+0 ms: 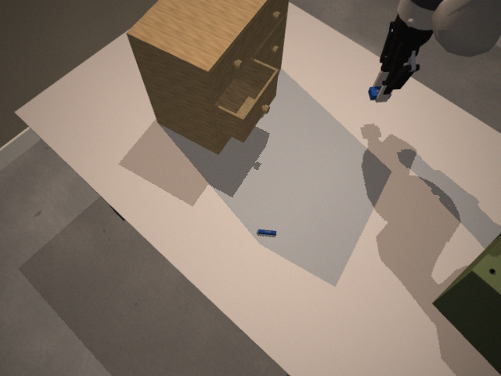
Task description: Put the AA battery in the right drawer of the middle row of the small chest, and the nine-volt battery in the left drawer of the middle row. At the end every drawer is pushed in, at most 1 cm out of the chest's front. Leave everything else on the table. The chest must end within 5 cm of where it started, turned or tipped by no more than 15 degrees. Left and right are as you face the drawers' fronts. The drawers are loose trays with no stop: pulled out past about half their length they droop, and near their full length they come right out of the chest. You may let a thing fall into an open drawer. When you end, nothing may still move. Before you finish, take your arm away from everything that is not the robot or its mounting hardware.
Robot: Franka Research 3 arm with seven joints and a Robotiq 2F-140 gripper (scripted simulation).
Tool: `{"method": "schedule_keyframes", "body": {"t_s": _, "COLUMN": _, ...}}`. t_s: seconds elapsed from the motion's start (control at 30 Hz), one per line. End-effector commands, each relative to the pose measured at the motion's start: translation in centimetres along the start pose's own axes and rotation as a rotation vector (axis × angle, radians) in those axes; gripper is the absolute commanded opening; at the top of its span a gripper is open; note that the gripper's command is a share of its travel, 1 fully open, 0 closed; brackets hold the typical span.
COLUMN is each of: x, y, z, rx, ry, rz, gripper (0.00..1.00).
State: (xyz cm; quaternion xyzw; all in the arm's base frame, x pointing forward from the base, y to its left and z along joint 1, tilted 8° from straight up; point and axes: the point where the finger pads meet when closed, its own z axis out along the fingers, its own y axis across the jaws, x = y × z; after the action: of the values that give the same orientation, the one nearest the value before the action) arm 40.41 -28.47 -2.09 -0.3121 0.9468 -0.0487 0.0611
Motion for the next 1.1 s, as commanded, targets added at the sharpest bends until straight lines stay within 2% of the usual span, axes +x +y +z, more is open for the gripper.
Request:
{"method": "schedule_keyframes", "body": {"t_s": 0.0, "x": 0.4, "y": 0.5, "z": 0.1, "rx": -0.015, "ry": 0.010, "rz": -0.031, "gripper": 0.14}}
{"method": "schedule_keyframes", "body": {"t_s": 0.23, "x": 0.2, "y": 0.6, "z": 0.1, "rx": -0.015, "ry": 0.010, "rz": -0.023, "gripper": 0.14}}
{"method": "schedule_keyframes", "body": {"t_s": 0.43, "x": -2.3, "y": 1.5, "z": 0.2, "rx": -0.017, "ry": 0.013, "rz": 0.069, "gripper": 0.14}}
{"method": "schedule_keyframes", "body": {"t_s": 0.63, "x": -2.3, "y": 1.5, "z": 0.2, "rx": -0.017, "ry": 0.013, "rz": 0.069, "gripper": 0.14}}
{"method": "schedule_keyframes", "body": {"t_s": 0.67, "x": -3.1, "y": 1.9, "z": 0.2, "rx": -0.017, "ry": 0.013, "rz": 0.101, "gripper": 0.14}}
{"method": "schedule_keyframes", "body": {"t_s": 0.77, "x": -3.1, "y": 1.9, "z": 0.2, "rx": -0.017, "ry": 0.013, "rz": 0.101, "gripper": 0.14}}
{"method": "schedule_keyframes", "body": {"t_s": 0.8, "x": -4.1, "y": 2.3, "z": 0.3, "rx": -0.017, "ry": 0.014, "rz": 0.138, "gripper": 0.14}}
{"method": "schedule_keyframes", "body": {"t_s": 0.97, "x": -4.1, "y": 2.3, "z": 0.3, "rx": -0.017, "ry": 0.014, "rz": 0.138, "gripper": 0.14}}
{"method": "schedule_keyframes", "body": {"t_s": 1.0, "x": -5.1, "y": 2.8, "z": 0.3, "rx": -0.017, "ry": 0.015, "rz": 0.178, "gripper": 0.14}}
{"method": "schedule_keyframes", "body": {"t_s": 1.07, "x": -5.1, "y": 2.8, "z": 0.3, "rx": -0.017, "ry": 0.015, "rz": 0.178, "gripper": 0.14}}
